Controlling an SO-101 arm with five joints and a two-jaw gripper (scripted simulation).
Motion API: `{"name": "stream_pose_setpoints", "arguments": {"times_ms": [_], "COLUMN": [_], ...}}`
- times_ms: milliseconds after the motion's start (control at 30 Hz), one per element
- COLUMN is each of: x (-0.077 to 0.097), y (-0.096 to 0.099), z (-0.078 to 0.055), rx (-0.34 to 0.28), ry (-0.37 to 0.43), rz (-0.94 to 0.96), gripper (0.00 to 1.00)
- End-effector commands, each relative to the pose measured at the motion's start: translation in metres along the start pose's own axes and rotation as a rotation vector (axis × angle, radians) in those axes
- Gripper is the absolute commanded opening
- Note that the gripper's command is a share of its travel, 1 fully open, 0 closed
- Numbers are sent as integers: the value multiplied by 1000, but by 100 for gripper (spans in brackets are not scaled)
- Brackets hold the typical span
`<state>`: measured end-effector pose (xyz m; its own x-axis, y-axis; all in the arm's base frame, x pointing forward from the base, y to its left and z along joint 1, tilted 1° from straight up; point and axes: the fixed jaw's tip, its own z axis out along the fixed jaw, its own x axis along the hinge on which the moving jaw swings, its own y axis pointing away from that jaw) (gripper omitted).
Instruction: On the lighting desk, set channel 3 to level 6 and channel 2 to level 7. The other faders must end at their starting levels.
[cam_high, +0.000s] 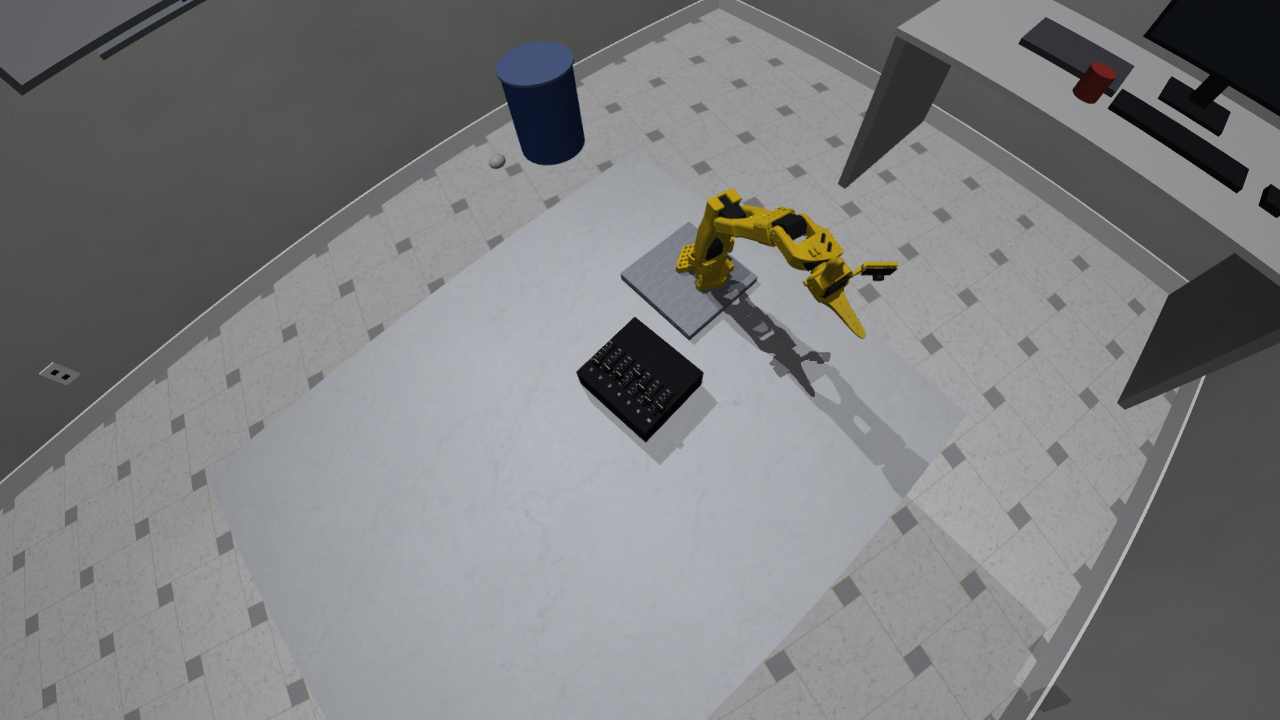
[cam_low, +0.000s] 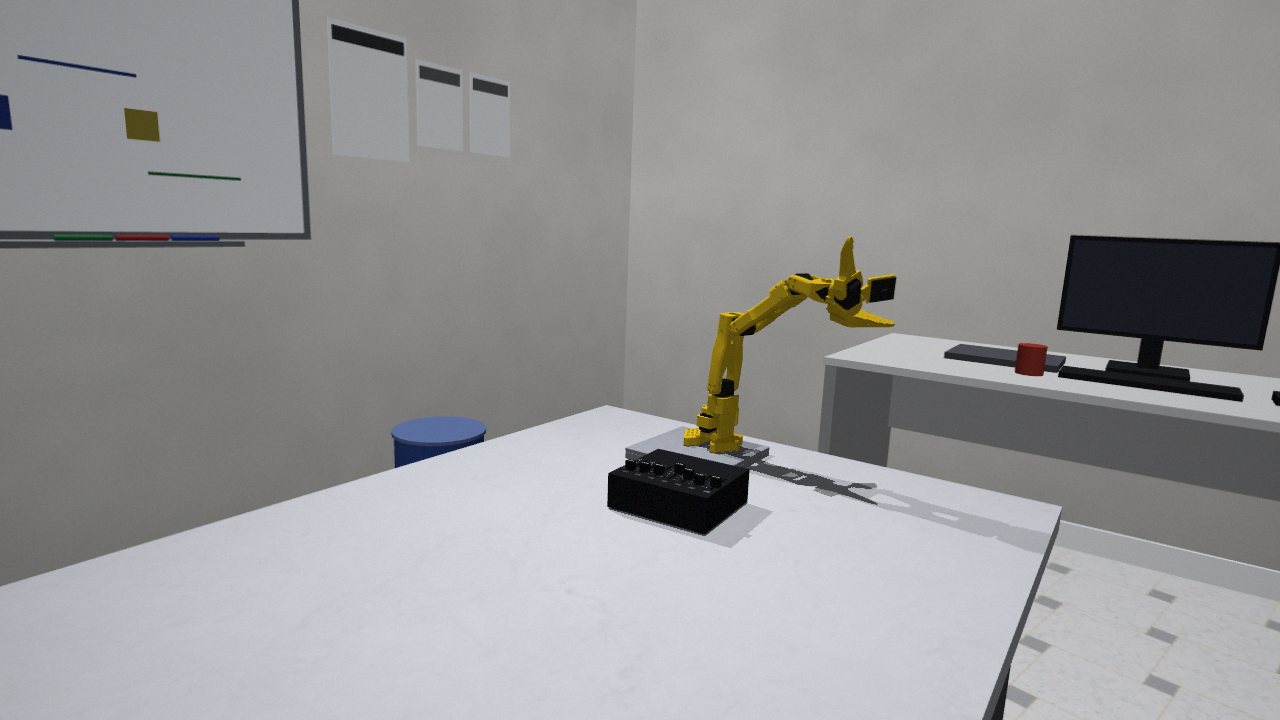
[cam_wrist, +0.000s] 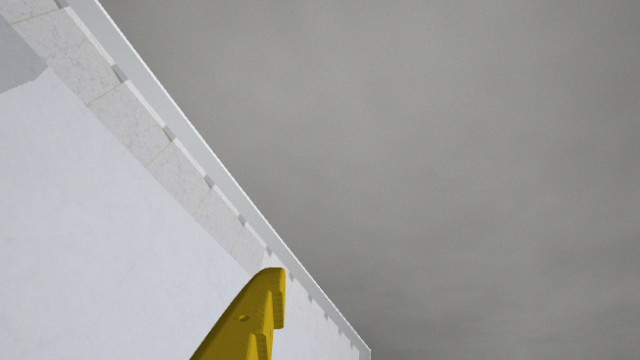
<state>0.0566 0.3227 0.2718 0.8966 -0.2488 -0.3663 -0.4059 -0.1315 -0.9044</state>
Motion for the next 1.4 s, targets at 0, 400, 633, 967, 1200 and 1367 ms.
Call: {"name": "stream_pose_setpoints", "arguments": {"times_ms": [0, 400, 633, 967, 1200, 1367], "x": [0, 1, 15, 52, 100, 122], "y": [-1, -1, 1, 8, 19, 25], "z": [-1, -1, -2, -6, -20, -30], "rx": [4, 2, -22, -103, -244, -327], "ry": [-2, 4, 49, 165, 297, 351], "rz": [1, -5, -54, -185, -345, -417], "gripper": [100, 0, 0, 0, 0, 0]}}
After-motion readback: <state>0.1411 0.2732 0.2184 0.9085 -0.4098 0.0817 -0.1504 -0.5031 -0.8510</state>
